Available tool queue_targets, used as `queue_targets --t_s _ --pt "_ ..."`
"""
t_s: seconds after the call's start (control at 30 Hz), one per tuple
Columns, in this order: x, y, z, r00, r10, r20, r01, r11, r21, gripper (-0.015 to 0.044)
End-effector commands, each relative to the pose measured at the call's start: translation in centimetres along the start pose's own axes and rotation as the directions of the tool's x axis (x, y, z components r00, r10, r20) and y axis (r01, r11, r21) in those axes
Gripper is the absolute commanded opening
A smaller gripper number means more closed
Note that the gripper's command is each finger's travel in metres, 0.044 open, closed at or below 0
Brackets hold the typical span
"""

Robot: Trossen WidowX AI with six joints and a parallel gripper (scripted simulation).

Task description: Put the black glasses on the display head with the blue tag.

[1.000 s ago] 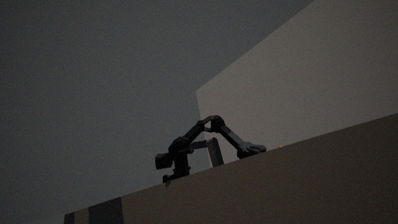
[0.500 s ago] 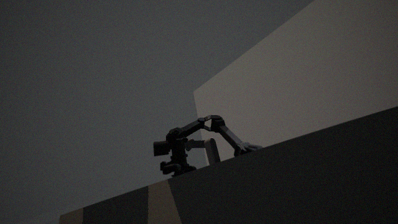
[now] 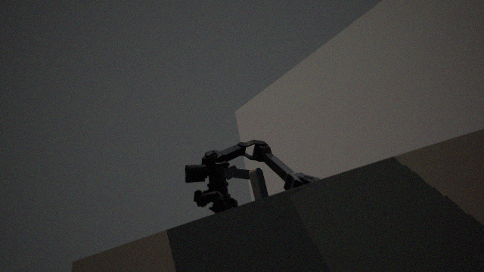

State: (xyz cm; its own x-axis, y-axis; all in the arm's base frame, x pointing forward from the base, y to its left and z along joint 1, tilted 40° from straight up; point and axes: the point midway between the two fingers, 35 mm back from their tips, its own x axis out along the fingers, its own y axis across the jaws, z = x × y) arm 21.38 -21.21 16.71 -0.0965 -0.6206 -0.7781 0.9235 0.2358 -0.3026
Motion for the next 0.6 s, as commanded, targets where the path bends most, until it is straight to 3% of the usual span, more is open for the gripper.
queue_targets --t_s 0.0,0.57 --pt "0.5 2.5 -1.8 1.000 0.005 -0.023 -0.007 0.996 -0.091 0.0000" --pt "0.7 10.2 -9.9 0.998 0.011 -0.055 -0.033 0.902 -0.430 0.0000"
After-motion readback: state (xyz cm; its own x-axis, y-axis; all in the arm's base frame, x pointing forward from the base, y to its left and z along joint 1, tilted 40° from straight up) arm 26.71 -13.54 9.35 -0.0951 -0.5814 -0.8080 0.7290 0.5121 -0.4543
